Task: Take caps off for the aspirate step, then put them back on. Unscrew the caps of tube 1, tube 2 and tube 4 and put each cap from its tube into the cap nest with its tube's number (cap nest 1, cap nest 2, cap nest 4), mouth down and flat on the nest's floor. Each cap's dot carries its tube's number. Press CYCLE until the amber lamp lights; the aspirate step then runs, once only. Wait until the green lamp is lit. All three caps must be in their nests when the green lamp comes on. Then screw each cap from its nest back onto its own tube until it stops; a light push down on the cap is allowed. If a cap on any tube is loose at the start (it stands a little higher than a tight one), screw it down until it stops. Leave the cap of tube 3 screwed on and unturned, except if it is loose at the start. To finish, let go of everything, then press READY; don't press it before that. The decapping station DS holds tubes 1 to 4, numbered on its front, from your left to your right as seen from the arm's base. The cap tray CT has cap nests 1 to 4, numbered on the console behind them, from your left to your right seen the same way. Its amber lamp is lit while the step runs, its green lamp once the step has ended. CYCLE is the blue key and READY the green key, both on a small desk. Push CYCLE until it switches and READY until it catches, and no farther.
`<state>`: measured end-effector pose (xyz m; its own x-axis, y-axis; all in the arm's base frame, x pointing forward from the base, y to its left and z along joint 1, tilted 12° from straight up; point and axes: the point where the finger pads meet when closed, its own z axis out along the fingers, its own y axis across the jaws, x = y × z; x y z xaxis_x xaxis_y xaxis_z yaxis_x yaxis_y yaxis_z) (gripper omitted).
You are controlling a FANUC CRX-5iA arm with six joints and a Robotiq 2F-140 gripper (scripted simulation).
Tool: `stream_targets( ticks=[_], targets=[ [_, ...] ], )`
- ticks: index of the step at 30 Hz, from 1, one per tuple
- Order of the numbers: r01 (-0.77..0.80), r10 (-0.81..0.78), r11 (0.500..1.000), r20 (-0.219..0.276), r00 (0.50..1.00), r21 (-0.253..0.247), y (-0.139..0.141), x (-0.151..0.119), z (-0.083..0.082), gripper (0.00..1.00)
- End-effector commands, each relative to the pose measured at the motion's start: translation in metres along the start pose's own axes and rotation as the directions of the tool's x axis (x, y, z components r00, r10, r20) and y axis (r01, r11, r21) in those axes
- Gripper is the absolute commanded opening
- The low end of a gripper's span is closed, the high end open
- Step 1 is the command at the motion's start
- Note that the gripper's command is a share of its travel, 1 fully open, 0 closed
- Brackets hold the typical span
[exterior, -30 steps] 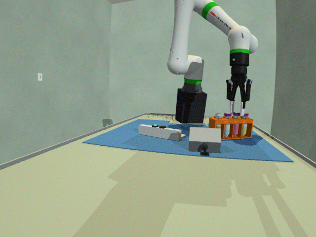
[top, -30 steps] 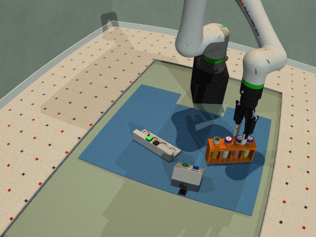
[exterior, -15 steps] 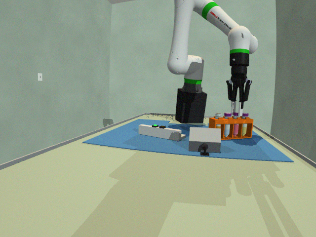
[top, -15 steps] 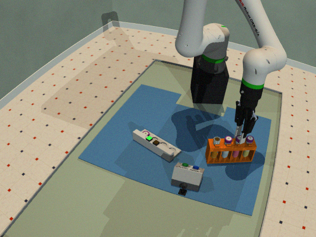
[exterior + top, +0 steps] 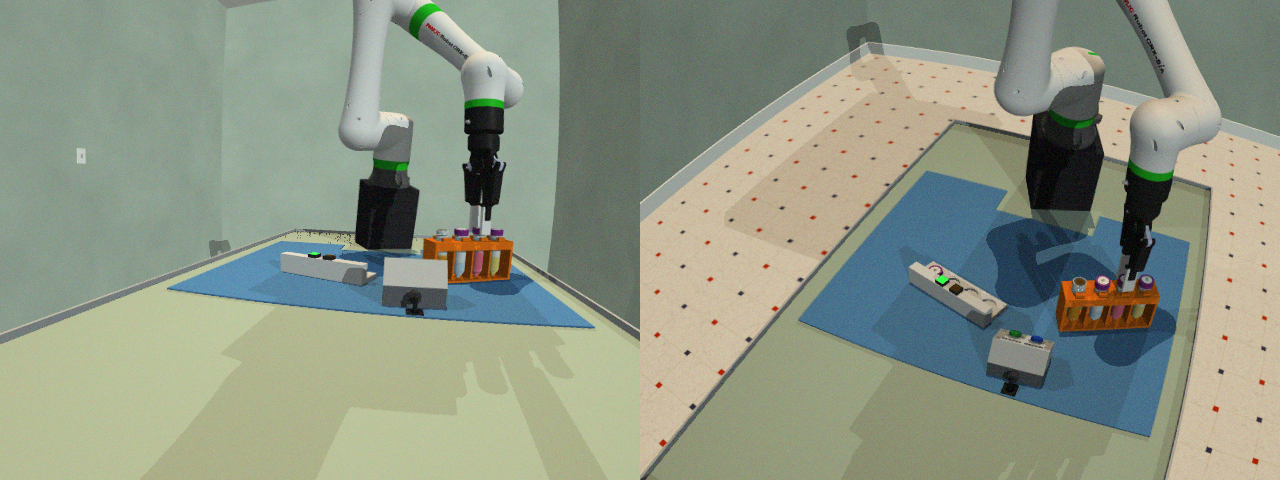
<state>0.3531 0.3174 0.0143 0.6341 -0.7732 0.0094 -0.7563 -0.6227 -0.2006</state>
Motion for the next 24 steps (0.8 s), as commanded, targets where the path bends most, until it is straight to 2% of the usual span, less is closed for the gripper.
stream_targets(
  ticks=[1, 6, 11, 18, 19, 24],
  targets=[
    [-0.118, 0.119, 0.993, -0.012, 0.993, 0.006, 0.0002, -0.0003, 0.0005, 0.00],
    [-0.282, 0.282, 0.960, -0.011, 0.959, 0.008, 0.0002, -0.0003, 0.0007, 0.00],
    [-0.437, 0.437, 0.899, -0.009, 0.899, 0.010, 0.0002, -0.0003, 0.0010, 0.00],
    [-0.454, 0.454, 0.891, -0.009, 0.891, 0.010, 0.0002, -0.0003, 0.0010, 0.00],
    [-0.454, 0.454, 0.891, -0.009, 0.891, 0.010, 0.0002, -0.0003, 0.0010, 0.35],
    [-0.454, 0.454, 0.891, -0.009, 0.891, 0.010, 0.0002, -0.0003, 0.0010, 0.35]
  ],
)
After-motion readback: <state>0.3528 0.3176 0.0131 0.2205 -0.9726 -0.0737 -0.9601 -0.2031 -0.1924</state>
